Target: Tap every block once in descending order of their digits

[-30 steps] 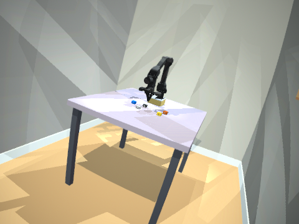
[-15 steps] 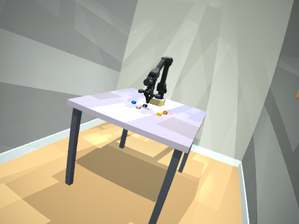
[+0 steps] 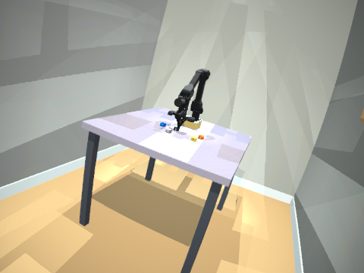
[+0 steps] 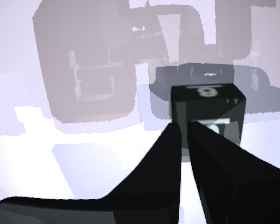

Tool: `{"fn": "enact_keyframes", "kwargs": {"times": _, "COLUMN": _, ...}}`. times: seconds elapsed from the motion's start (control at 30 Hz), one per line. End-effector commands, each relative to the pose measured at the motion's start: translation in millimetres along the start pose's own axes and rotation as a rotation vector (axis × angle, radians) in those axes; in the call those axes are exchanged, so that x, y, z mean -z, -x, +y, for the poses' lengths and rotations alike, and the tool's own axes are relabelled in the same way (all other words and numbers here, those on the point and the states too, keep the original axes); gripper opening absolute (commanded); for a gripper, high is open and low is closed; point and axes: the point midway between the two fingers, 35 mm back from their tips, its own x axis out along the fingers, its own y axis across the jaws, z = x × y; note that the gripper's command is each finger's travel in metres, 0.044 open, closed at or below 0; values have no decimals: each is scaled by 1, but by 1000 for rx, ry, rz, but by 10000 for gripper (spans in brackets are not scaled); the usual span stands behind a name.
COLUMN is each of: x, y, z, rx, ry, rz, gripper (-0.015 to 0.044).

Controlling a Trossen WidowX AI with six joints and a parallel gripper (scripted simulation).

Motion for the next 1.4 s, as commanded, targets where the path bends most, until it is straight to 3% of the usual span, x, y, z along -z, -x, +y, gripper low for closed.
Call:
{"fn": "enact_keyframes", "kwargs": {"times": 0.0, "x": 0, "y": 18, "z": -1, "rx": 4, "ry": -3, "rz": 4, "gripper": 20}}
{"fn": "enact_keyframes", "kwargs": {"times": 0.2, "x": -1, "y": 37, "z": -1, "rx": 5, "ry": -4, "rz": 5, "gripper": 20}}
{"fn": "enact_keyframes", "kwargs": {"times": 0.37, "x": 0, "y": 105, "z": 0, "rx": 5, "ry": -4, "rz": 5, "gripper": 20}}
{"fn": "enact_keyframes", "kwargs": {"times": 0.57, "x": -1, "y": 108, "z": -1, "rx": 5, "ry": -4, "rz": 5, "gripper": 20}}
{"fn": "enact_keyframes", "kwargs": {"times": 0.77, "x": -61, "y": 116, "z": -14, "rx": 7, "ry": -4, "rz": 0, "gripper": 20}}
{"fn": "enact_keyframes", "kwargs": {"times": 0.93, "x": -113, "y": 111, "z": -29, "rx": 8, "ry": -4, "rz": -4, "gripper": 20}}
{"fn": "enact_keyframes", "kwargs": {"times": 1.13, "x": -120, "y": 107, "z": -31, "rx": 8, "ry": -4, "rz": -4, "gripper": 20}}
{"fn": "enact_keyframes", "kwargs": {"times": 1.3, "x": -121, "y": 39, "z": -32, "rx": 8, "ry": -4, "rz": -4, "gripper": 20}}
{"fn": "enact_keyframes", "kwargs": {"times": 1.37, "x": -120, "y": 29, "z": -31, "rx": 8, "ry": -4, "rz": -4, "gripper": 20}}
